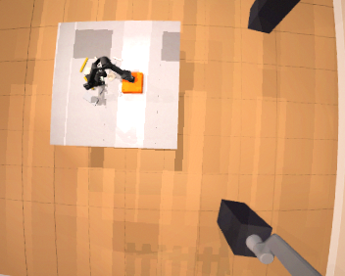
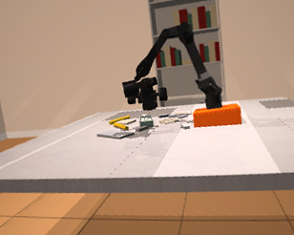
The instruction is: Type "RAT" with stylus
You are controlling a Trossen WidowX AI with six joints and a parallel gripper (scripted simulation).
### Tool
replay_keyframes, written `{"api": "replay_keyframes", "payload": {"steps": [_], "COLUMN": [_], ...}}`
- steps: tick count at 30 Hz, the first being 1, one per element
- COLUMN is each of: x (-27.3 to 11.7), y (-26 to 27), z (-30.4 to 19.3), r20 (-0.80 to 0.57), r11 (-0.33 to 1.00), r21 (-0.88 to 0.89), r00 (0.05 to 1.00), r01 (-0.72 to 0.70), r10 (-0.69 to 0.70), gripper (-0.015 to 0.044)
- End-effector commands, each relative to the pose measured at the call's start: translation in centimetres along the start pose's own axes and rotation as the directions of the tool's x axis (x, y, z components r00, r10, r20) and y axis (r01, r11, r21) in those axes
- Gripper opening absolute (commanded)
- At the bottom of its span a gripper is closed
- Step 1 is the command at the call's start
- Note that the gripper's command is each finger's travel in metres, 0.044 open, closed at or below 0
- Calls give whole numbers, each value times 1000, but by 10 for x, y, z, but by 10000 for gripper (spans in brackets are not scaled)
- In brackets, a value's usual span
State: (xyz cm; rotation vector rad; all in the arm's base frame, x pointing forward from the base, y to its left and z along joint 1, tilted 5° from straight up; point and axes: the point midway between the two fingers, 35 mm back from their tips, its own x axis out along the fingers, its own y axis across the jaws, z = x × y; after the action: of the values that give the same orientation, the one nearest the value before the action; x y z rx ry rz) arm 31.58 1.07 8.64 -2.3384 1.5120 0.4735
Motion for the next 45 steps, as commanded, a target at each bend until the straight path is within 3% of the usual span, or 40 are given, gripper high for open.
{"api": "replay_keyframes", "payload": {"steps": [1,8,11,12,45], "x": [7,7,9,9,14], "y": [1,1,1,1,1], "z": [9,9,11,11,20], "r20": [-1,-1,-1,-1,-1], "r11": [1000,1000,1000,1000,1000], "r21": [-11,-11,-11,-11,-12], "r00": [1000,1000,1000,1000,1000], "r01": [-5,-5,-5,-5,-5], "r10": [5,5,5,5,5], "gripper": [0,0,79,81,81]}}
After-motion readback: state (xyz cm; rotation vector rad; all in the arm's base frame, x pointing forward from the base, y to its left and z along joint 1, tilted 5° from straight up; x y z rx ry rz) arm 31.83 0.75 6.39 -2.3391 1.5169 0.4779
